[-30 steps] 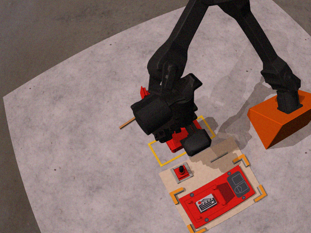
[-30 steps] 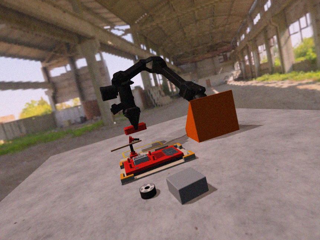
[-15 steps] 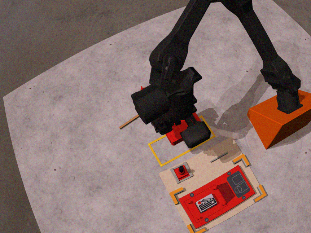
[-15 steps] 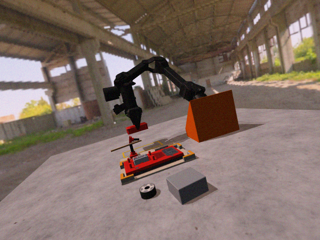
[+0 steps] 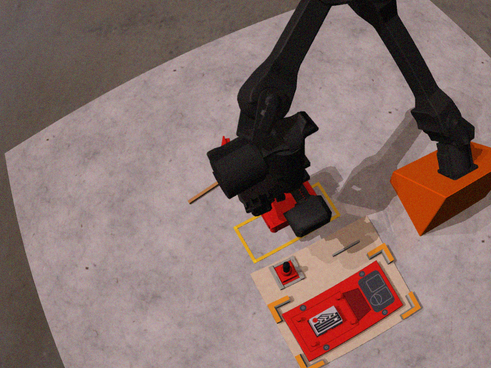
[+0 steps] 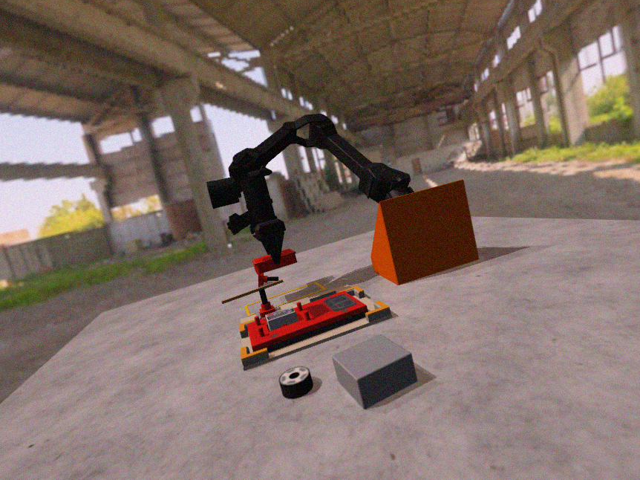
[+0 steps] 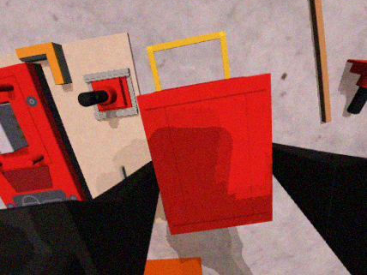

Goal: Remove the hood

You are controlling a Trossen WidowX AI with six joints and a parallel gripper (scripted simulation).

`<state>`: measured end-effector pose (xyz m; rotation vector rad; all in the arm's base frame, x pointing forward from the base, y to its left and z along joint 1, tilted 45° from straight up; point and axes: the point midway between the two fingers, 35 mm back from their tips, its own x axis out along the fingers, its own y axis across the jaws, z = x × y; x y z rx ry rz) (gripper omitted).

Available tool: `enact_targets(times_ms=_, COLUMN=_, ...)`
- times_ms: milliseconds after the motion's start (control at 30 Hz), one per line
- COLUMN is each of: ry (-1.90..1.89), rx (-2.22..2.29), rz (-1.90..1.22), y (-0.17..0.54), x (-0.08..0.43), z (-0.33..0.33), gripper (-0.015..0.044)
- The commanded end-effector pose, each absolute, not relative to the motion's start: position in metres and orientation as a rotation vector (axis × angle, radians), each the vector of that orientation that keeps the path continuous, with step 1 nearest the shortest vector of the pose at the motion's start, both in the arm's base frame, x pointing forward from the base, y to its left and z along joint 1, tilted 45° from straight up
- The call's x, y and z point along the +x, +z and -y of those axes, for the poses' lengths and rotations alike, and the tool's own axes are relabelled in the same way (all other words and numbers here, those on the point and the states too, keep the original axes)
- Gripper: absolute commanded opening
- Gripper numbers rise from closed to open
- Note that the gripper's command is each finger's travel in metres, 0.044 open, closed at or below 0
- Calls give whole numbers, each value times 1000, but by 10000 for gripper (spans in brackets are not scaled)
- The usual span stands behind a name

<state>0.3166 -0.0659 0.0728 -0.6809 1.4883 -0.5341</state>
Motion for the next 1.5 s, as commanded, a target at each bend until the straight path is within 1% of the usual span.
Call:
enact_targets(times_ms=0, ry=-535, rx=-688, rz=-1487, y=71, x=317, z=69, gripper=0)
enact_targets(times_ms=1467, ry=-535, rx=-689, rz=-1486, y=46, x=319, z=94, gripper=0)
